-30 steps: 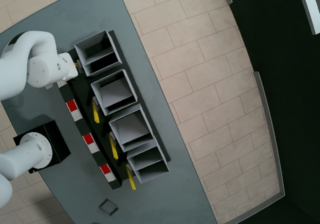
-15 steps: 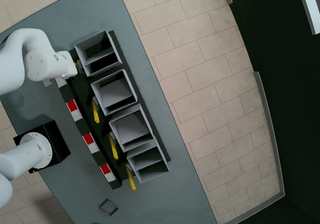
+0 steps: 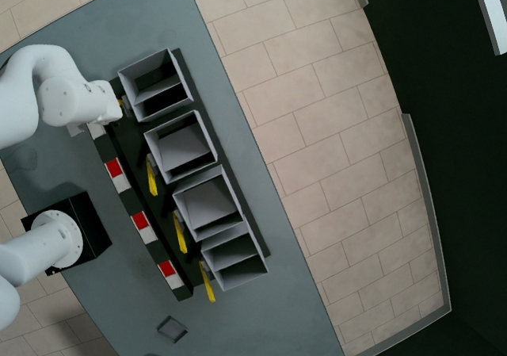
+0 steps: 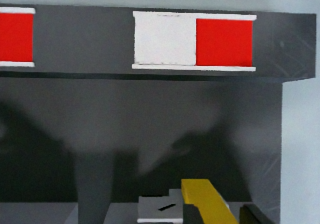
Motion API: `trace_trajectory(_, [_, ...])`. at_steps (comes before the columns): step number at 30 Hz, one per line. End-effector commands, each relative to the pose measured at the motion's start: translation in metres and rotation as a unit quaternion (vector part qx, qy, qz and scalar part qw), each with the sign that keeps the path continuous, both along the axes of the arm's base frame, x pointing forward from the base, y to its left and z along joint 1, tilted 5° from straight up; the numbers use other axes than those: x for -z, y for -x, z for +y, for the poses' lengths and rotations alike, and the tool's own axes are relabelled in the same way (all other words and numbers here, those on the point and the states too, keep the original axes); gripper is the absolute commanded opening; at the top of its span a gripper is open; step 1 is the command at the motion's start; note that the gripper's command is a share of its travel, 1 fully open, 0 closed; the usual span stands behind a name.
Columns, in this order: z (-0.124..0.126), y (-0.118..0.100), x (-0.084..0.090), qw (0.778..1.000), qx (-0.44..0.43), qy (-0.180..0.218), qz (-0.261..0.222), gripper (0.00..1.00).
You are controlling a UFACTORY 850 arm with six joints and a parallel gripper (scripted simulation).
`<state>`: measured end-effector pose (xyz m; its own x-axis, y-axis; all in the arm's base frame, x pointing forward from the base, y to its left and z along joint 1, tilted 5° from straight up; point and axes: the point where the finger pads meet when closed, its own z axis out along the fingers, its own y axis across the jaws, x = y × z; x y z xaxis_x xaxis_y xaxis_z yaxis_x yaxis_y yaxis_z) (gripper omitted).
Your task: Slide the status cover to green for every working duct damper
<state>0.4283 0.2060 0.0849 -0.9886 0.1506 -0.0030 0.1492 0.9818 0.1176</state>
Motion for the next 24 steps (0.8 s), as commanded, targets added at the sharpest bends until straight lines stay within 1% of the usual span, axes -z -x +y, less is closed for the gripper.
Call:
trace_trajectory(1, [0.0002,-0.0007,-0.0006,1.0,0.0,0.0,-0.001,0.19])
trace_trajectory(2, [0.0002,-0.0007,-0.0006,1.0,0.0,0.0,-0.001,0.23])
trace_trajectory(4, [0.0002,-0.0007,-0.0006,1.0,0.0,0.0,-0.001,0.23])
trace_trajectory(5, [0.0002,-0.0007,-0.0006,1.0,0.0,0.0,-0.001,0.27])
trace_trajectory(9, [0.0002,-0.0007,-0.0006,1.0,0.0,0.0,-0.001,0.27])
trace_trajectory(10, [0.0002,-0.0007,-0.0006,1.0,0.0,0.0,-0.001,0.31])
trace_trajectory(12, [0.0002,-0.0007,-0.0006,1.0,0.0,0.0,-0.001,0.31])
trace_trajectory(13, [0.0002,-0.0007,-0.0006,1.0,0.0,0.0,-0.001,0.35])
trace_trajectory(15, [0.0002,-0.0007,-0.0006,1.0,0.0,0.0,-0.001,0.35])
trace_trajectory(16, [0.0002,-0.0007,-0.0006,1.0,0.0,0.0,-0.001,0.39])
trace_trajectory(24, [0.0002,-0.0007,-0.0006,1.0,0.0,0.0,-0.001,0.39])
